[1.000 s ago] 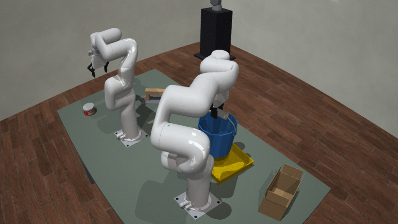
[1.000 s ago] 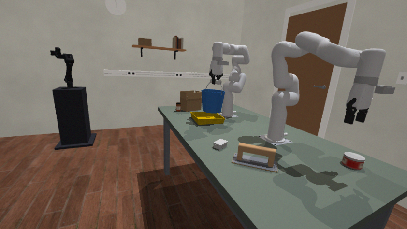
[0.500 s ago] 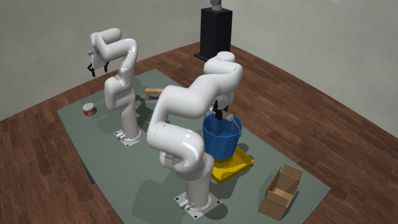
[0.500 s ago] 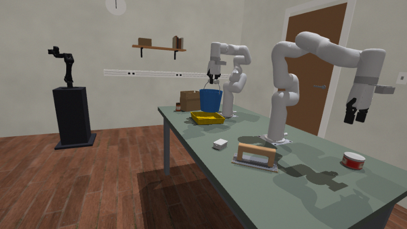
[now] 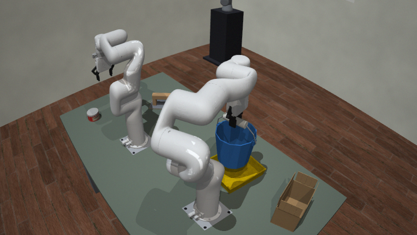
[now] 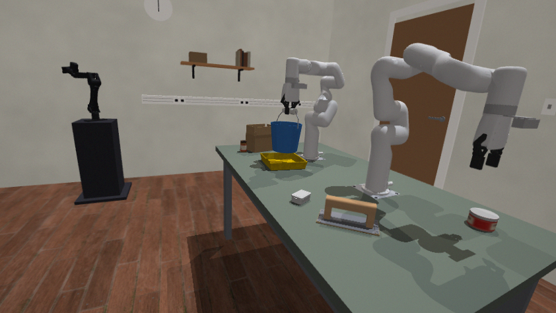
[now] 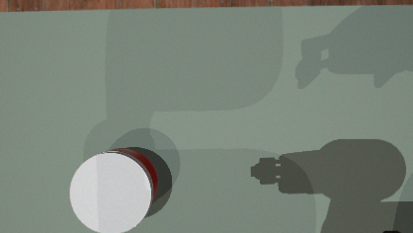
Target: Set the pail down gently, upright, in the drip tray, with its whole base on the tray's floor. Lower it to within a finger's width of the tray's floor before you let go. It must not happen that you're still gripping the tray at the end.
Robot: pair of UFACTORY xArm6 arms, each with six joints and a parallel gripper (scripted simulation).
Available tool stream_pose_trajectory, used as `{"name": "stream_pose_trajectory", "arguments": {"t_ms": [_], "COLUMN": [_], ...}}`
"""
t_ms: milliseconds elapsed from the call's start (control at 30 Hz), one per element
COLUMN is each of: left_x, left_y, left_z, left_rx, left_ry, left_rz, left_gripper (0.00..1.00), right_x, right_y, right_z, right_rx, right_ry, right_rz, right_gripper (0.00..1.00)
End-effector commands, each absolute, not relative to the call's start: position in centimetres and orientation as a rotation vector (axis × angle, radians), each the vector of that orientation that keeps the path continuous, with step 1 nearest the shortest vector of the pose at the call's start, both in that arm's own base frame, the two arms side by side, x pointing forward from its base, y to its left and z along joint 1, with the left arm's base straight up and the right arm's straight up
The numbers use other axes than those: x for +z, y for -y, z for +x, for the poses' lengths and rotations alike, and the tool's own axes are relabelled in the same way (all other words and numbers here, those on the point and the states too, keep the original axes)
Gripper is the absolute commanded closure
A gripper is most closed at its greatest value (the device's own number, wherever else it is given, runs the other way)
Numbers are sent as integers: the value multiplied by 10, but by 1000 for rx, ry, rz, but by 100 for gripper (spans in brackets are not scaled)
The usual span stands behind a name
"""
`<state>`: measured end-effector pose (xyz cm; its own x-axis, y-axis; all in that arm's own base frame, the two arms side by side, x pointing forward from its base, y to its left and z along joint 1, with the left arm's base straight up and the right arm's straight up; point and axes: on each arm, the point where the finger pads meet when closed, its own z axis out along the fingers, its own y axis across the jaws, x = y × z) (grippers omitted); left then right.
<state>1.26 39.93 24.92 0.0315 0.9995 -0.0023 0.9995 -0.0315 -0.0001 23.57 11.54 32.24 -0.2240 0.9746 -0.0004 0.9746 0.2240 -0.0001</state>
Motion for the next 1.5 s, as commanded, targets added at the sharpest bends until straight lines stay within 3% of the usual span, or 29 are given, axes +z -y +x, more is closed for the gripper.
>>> {"name": "stream_pose_trajectory", "arguments": {"t_ms": [0, 1467], "left_x": [250, 250], "left_y": [-400, -400], "left_z": [13, 13], "left_rx": [0, 0], "left_ry": [-2186, -2186], "left_rz": [2256, 2256], "left_gripper": [0, 0], "right_x": [323, 323], "right_y": [-112, -105], "right_z": [237, 239], "right_rx": [2, 2], "right_ry": [-2457, -2457], "right_rz": [1956, 1956], "right_gripper": [100, 100]}}
